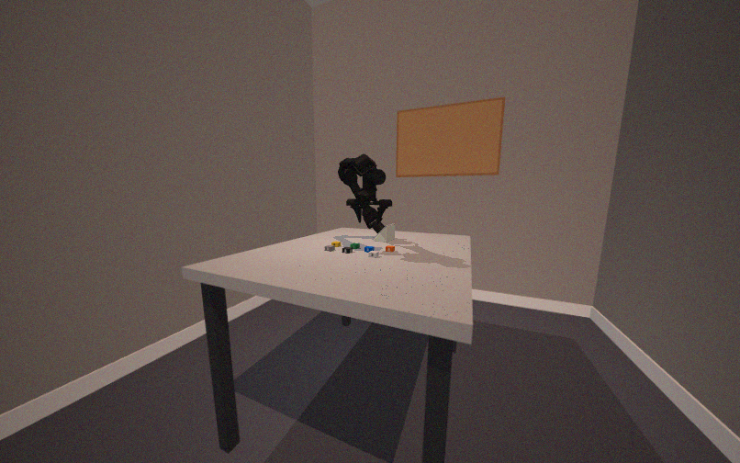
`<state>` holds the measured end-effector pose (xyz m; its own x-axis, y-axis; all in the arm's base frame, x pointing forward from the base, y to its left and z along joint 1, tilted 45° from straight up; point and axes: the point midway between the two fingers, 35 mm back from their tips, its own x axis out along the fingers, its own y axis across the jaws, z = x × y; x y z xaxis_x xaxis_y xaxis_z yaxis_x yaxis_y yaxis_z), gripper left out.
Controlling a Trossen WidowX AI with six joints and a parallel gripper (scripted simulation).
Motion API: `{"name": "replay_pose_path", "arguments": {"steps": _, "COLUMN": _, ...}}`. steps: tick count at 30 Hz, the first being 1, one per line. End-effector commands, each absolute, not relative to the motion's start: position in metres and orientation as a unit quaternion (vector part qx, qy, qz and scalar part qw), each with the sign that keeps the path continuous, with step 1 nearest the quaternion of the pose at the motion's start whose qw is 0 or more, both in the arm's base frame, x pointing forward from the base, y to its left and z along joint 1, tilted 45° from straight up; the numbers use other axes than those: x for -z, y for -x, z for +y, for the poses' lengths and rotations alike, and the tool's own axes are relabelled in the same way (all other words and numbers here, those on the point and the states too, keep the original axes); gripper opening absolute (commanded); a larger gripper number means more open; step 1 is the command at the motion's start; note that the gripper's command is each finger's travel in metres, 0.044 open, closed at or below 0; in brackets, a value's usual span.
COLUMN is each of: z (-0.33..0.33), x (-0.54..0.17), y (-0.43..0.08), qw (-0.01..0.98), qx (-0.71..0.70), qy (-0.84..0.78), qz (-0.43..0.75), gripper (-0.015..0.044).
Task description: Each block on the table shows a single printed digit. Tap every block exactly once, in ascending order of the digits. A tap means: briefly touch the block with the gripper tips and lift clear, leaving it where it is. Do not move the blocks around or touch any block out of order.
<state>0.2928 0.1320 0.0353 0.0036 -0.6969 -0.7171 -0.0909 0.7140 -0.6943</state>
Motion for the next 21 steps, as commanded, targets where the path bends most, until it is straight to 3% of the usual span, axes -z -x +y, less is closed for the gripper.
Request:
{"name": "replay_pose_path", "arguments": {"steps": 1, "z": 0.133, "x": -0.035, "y": -0.293, "qw": 0.645, "qx": 0.236, "qy": 0.292, "qz": 0.666, "gripper": 0.04}}
{"name": "replay_pose_path", "arguments": {"steps": 5, "z": 0.143, "x": -0.026, "y": -0.285, "qw": 0.645, "qx": 0.235, "qy": 0.292, "qz": 0.666, "gripper": 0.04}}
{"name": "replay_pose_path", "arguments": {"steps": 9, "z": 0.182, "x": 0.012, "y": -0.24, "qw": 0.645, "qx": 0.234, "qy": 0.291, "qz": 0.667, "gripper": 0.04}}
{"name": "replay_pose_path", "arguments": {"steps": 21, "z": 0.184, "x": 0.014, "y": -0.237, "qw": 0.645, "qx": 0.234, "qy": 0.291, "qz": 0.667, "gripper": 0.04}}
